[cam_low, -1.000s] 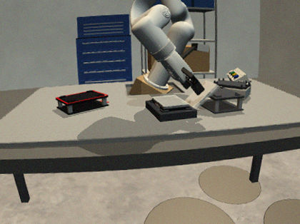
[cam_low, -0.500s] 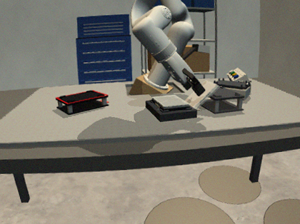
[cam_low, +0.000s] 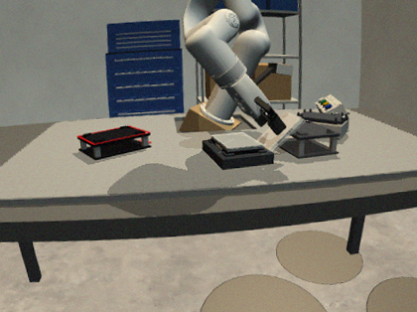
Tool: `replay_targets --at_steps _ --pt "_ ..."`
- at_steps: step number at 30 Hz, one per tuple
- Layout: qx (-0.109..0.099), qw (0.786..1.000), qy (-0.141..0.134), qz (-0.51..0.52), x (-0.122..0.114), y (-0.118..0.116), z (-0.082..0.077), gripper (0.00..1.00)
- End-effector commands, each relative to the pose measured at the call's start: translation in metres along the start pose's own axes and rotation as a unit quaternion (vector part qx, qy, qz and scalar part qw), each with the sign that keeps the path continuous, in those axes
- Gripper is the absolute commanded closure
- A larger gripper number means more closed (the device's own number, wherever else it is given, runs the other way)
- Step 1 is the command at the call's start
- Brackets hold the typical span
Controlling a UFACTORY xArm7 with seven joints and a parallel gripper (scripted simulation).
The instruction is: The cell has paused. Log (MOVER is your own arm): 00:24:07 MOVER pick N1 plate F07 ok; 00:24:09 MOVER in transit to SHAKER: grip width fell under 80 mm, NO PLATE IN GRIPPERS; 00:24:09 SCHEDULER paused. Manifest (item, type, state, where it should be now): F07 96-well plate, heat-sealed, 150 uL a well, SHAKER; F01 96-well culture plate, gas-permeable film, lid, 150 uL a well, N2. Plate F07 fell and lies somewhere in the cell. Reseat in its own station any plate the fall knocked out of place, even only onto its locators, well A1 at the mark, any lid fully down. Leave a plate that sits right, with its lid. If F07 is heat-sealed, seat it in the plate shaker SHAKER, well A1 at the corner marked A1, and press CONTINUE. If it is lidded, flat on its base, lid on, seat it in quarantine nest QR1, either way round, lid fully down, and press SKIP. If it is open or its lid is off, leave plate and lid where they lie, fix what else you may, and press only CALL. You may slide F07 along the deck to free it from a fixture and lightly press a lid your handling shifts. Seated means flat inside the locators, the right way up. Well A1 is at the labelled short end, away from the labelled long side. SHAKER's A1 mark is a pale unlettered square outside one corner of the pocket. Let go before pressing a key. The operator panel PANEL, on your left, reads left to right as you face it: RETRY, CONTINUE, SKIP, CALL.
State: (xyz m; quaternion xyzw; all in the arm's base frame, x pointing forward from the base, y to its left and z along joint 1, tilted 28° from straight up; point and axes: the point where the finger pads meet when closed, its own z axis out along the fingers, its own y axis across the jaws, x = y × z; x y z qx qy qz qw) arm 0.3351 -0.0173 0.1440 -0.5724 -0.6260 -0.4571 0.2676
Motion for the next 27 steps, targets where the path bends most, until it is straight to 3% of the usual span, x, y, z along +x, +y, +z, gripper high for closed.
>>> replay_targets --at_steps 1,27 --pt "-0.001 1.000 -0.001 -0.001 -0.0002 0.0009 0.0011 0.00" --pt "-0.001 1.000 -0.001 -0.001 -0.0001 0.0008 0.0068 0.00"
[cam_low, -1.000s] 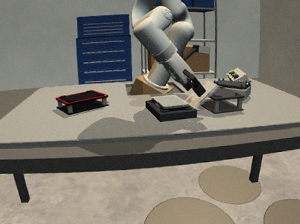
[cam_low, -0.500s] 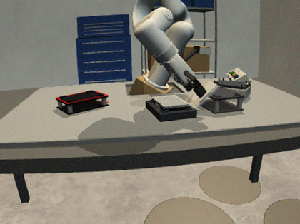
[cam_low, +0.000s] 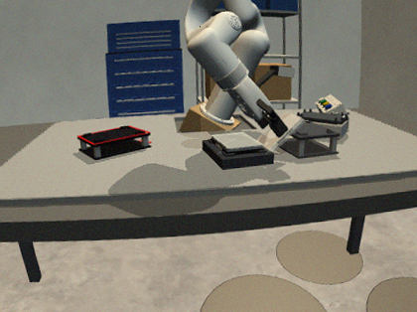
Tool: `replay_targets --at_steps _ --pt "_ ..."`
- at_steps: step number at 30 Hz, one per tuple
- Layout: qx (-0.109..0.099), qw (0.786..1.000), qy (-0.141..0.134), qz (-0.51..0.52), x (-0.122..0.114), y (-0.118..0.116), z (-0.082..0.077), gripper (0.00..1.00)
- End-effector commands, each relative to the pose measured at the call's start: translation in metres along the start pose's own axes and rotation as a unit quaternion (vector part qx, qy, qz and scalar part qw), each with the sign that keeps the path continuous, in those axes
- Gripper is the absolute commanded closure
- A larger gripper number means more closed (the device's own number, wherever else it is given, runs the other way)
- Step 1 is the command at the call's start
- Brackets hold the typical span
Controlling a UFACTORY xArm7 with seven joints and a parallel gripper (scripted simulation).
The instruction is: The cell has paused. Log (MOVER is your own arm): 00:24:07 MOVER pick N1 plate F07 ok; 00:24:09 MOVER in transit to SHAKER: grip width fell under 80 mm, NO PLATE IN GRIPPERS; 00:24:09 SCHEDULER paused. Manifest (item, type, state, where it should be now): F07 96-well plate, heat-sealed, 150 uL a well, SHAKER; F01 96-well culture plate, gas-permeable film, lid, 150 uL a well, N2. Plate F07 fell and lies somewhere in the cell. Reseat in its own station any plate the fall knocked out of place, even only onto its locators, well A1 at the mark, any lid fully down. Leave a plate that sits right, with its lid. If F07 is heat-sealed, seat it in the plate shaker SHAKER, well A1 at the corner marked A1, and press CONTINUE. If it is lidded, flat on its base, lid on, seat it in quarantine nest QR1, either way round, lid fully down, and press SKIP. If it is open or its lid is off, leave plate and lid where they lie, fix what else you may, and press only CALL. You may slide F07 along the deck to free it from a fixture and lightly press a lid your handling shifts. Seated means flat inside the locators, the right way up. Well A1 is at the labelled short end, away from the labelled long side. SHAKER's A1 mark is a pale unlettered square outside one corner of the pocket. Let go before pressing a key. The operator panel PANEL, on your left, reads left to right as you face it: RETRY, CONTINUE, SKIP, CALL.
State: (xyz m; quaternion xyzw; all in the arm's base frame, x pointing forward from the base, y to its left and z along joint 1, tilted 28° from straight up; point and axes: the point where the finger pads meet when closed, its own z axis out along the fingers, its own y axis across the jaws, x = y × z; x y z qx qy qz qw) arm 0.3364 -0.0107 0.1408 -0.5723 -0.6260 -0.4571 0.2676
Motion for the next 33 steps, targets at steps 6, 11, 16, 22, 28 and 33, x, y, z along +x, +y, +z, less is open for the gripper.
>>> replay_targets --at_steps 6,11,16,22,28,33 --pt "-0.001 1.000 -0.001 -0.001 -0.0001 0.0009 -0.0007 0.00" --pt "-0.001 1.000 -0.001 -0.001 0.0000 0.0009 0.0002 0.00" --pt "-0.001 1.000 -0.001 -0.001 0.0000 0.0008 0.0015 0.00" --pt "-0.001 1.000 -0.001 -0.001 0.0000 0.0009 0.0033 0.00" --pt "-0.001 1.000 -0.001 -0.001 0.0000 0.0009 0.0053 0.00" --pt "-0.001 1.000 -0.001 -0.001 0.0000 0.0009 0.0066 0.00"
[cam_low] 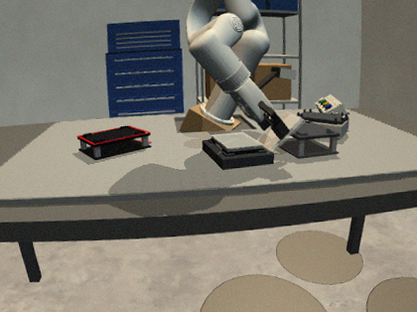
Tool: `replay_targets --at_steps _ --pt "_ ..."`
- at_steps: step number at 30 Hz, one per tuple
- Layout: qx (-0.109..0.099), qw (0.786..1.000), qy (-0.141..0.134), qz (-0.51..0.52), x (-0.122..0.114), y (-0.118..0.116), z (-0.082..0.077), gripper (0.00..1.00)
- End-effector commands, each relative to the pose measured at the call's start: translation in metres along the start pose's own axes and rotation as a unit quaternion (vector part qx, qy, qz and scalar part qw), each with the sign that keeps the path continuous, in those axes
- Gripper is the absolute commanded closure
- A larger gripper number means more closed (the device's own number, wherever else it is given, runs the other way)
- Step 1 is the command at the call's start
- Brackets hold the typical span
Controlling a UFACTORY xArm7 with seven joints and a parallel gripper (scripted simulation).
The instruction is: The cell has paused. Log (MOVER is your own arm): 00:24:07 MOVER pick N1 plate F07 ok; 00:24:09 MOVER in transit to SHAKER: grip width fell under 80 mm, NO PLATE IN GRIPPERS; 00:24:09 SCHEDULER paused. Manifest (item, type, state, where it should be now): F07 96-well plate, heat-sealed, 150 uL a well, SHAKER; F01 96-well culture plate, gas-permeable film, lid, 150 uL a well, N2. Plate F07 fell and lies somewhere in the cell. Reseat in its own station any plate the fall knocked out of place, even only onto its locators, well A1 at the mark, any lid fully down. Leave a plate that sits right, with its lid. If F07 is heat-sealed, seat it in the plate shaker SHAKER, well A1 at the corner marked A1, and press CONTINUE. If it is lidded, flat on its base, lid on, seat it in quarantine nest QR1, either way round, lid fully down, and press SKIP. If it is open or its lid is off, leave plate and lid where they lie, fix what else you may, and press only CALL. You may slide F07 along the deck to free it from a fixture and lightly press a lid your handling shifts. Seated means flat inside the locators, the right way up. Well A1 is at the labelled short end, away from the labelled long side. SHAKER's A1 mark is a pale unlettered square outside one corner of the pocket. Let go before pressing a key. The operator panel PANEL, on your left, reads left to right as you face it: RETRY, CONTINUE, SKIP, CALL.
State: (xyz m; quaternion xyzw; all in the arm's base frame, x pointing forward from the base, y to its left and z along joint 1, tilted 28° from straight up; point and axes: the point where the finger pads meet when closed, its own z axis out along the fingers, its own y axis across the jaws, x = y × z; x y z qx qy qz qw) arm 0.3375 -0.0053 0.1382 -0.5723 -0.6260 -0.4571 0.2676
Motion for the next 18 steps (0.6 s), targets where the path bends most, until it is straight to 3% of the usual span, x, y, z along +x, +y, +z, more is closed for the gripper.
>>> replay_targets --at_steps 1,18 --pt "-0.001 1.000 -0.001 -0.001 -0.0002 0.0009 0.0005 0.00" --pt "-0.001 1.000 -0.001 -0.001 -0.0002 0.0009 0.0052 0.00"
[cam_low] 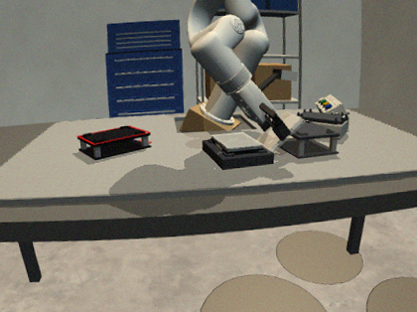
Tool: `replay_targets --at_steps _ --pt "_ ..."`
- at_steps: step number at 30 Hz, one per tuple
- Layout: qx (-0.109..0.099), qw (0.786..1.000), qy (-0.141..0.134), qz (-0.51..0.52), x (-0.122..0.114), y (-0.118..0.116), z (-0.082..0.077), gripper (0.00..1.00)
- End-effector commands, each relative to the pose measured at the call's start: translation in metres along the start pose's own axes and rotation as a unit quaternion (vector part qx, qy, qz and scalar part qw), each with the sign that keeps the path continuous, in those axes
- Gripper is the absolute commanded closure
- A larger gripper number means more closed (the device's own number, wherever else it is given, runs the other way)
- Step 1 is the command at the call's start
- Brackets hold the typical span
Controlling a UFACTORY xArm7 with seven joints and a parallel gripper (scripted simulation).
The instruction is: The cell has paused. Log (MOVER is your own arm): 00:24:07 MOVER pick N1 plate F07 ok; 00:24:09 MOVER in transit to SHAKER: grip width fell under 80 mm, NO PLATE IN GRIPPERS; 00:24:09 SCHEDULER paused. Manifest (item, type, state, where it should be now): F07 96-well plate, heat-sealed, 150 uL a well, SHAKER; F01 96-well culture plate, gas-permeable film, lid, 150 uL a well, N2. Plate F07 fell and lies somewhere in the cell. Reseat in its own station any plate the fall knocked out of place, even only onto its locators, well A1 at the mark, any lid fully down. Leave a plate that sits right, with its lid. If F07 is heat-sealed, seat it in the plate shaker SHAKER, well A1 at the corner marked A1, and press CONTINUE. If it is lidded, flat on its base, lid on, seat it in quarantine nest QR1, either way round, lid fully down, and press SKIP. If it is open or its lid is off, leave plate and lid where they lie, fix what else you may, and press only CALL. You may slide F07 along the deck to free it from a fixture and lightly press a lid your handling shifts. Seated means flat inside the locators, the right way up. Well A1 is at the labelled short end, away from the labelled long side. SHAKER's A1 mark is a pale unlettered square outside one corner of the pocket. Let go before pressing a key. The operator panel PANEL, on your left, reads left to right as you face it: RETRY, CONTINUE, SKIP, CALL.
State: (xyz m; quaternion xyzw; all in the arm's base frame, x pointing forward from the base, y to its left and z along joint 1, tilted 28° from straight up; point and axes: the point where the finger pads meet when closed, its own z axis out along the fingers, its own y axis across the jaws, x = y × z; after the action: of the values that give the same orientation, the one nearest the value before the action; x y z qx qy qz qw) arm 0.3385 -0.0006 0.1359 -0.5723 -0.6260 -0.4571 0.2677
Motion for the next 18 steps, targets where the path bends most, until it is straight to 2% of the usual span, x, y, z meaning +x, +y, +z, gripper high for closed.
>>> replay_targets --at_steps 1,17,18 --pt "-0.001 1.000 -0.001 -0.001 -0.0002 0.0009 -0.0001 0.00" --pt "-0.001 1.000 -0.001 -0.001 -0.0001 0.0009 -0.0002 0.00" --pt "-0.001 1.000 -0.001 0.000 -0.0002 0.0009 -0.0002 1.00"
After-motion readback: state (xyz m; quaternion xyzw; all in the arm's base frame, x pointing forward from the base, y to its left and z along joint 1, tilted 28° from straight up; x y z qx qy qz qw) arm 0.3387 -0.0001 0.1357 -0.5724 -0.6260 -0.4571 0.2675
